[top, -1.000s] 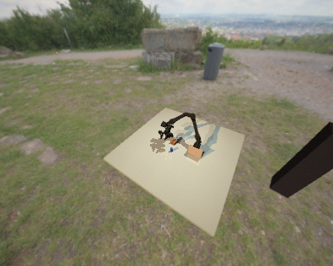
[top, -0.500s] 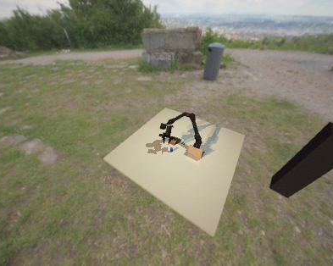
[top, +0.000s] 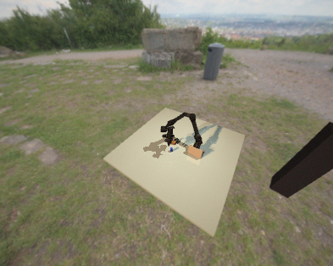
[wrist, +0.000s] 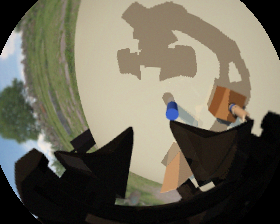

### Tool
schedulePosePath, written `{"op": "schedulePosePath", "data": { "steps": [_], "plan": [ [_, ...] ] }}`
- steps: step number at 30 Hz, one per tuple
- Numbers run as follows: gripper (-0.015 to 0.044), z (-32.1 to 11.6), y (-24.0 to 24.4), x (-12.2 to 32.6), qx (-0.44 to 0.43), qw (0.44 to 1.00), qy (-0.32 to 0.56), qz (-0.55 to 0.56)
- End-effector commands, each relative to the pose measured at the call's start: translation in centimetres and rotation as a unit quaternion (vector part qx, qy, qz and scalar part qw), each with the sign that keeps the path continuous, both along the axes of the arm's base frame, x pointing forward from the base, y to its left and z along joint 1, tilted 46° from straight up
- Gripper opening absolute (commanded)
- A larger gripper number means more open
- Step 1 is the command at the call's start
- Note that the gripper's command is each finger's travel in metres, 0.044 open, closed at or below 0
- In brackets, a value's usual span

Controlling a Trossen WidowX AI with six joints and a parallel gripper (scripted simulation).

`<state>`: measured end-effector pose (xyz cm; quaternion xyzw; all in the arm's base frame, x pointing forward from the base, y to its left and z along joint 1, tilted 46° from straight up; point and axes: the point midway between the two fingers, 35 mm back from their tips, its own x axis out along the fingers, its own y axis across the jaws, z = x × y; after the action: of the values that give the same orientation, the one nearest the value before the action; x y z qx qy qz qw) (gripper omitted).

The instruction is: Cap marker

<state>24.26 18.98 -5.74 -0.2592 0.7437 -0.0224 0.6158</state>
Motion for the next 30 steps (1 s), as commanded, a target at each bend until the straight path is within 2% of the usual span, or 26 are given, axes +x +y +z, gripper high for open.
{"op": "schedulePosePath", "data": {
  "steps": [1, 22, 26, 30],
  "plan": [
    [0.0244, 0.8, -1.5, -1.5, -0.155, 0.880, 0.168, 0.416],
    [0.0244, 0.9, -1.6, -1.4, -0.155, 0.880, 0.168, 0.416],
    [0.0244, -1.4, -3.8, -1.0, -0.156, 0.880, 0.168, 0.415],
    [0.0244, -1.6, -4.0, -1.0, -0.156, 0.880, 0.168, 0.415]
  ]
}}
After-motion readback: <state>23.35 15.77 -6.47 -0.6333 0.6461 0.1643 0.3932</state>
